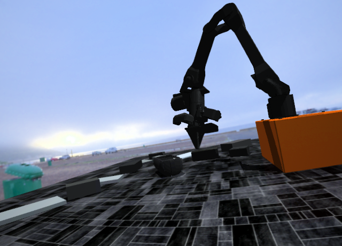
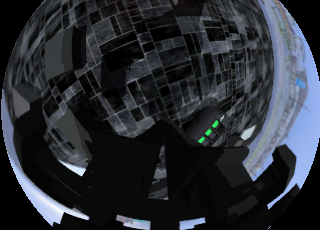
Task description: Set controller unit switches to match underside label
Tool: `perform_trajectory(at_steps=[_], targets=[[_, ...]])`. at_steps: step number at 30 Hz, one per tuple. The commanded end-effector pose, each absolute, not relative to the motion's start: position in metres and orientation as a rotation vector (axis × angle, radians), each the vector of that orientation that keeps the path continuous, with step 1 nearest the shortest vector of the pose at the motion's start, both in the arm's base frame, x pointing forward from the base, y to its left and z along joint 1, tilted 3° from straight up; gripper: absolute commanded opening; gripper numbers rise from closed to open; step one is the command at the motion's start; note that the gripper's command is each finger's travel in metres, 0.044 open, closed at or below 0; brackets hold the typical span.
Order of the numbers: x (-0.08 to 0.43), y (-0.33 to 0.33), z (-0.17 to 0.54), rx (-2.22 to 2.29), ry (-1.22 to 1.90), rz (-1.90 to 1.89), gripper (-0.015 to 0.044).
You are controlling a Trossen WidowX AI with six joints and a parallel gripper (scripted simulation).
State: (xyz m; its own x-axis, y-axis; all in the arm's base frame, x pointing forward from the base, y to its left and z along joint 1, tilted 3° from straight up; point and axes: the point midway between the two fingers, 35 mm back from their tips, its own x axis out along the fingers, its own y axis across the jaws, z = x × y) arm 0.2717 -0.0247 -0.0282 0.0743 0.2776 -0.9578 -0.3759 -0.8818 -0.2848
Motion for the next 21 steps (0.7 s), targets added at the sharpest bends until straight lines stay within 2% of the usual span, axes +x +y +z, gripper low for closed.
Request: perform_trajectory(at_steps=[1,21], targets=[[0.279,-0.027,-0.024,-1.885,0.122,1.869,0.0000],[0.383,-0.010,-0.015,-1.683,0.581,1.957,0.0000]])
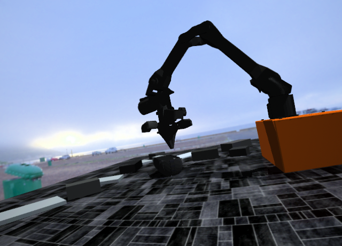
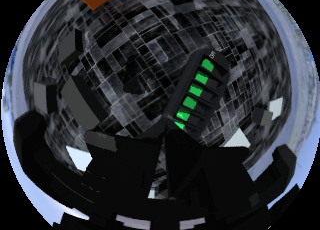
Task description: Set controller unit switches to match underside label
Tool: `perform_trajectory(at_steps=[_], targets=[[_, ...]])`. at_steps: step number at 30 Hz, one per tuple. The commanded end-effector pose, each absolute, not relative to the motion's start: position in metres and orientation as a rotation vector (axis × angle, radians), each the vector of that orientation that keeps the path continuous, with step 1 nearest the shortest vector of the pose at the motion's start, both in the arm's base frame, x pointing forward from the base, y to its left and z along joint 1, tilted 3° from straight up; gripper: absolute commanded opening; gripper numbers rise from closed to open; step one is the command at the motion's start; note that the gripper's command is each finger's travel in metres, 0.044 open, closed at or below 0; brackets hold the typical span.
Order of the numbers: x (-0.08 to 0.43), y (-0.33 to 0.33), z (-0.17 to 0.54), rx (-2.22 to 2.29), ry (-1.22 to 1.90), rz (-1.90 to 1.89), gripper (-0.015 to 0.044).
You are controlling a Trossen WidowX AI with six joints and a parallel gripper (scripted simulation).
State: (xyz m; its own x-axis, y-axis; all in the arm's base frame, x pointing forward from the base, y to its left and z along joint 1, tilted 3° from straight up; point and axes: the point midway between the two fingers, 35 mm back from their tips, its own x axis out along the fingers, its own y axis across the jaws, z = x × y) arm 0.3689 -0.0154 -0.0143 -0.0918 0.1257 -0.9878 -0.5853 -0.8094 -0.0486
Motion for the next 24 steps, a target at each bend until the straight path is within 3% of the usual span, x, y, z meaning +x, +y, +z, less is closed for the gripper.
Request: perform_trajectory(at_steps=[1,24], targets=[[0.388,-0.008,-0.015,-1.676,0.605,1.957,0.0000],[0.446,0.042,-0.023,-1.606,1.091,1.892,0.0000]])
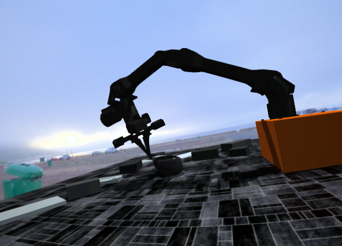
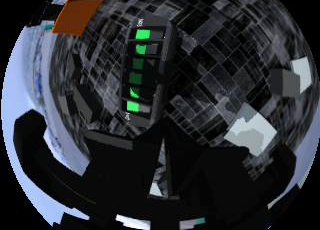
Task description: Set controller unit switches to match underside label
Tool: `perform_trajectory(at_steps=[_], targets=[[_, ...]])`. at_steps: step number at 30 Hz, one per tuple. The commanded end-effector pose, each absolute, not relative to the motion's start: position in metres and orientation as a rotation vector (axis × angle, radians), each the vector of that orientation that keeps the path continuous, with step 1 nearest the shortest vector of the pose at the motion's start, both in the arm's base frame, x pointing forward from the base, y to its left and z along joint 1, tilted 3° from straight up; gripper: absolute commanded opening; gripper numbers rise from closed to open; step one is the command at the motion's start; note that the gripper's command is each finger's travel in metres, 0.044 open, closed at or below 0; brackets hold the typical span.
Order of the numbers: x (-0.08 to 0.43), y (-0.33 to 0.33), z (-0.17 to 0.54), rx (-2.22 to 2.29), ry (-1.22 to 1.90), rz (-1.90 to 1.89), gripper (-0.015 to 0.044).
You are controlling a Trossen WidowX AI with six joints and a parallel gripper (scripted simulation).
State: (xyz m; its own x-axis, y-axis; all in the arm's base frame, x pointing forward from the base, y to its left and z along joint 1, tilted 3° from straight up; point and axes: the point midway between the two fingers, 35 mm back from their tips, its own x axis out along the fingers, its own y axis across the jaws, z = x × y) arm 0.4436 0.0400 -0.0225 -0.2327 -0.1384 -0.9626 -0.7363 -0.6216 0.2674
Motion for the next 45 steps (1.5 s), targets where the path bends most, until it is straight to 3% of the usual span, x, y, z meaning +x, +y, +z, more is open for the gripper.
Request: perform_trajectory(at_steps=[1,45], targets=[[0.446,0.042,-0.023,-1.606,1.091,1.892,0.0000],[0.447,0.042,-0.076,-1.605,1.091,1.892,0.0000]])
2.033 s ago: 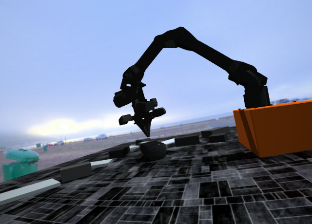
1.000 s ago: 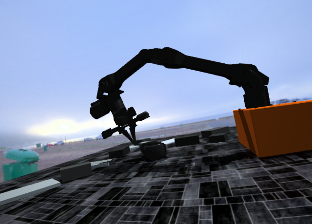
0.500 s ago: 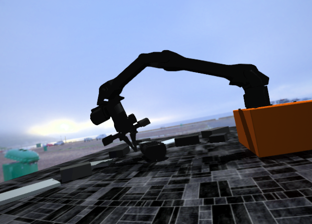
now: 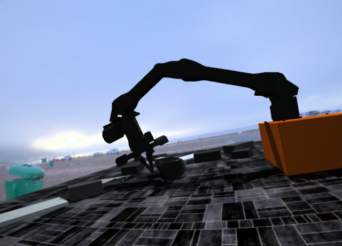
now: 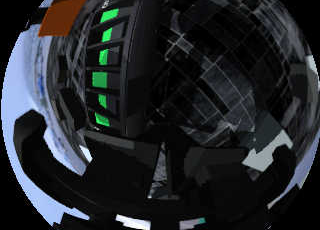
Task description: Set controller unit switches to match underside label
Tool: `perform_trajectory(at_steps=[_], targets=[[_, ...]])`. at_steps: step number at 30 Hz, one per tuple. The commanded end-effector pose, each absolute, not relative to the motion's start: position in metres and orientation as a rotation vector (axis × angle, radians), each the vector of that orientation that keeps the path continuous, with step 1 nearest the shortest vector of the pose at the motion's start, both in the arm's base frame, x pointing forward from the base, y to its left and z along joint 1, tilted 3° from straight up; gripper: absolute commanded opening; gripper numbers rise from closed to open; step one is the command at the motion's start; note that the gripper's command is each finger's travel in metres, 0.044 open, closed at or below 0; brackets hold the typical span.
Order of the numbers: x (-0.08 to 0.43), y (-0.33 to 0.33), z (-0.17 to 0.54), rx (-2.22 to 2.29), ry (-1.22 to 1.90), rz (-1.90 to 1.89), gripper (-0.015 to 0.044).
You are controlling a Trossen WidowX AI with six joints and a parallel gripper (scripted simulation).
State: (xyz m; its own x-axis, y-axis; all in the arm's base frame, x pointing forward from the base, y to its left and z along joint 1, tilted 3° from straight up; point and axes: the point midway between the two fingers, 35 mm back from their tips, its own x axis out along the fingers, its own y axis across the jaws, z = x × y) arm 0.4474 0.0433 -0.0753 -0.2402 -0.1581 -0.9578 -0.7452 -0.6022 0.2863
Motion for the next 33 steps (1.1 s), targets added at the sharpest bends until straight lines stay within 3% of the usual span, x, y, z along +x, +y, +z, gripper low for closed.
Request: perform_trajectory(at_steps=[1,33], targets=[[0.446,0.042,-0.076,-1.605,1.091,1.892,0.0000],[0.435,0.033,-0.076,-1.604,1.092,1.893,0.0000]])
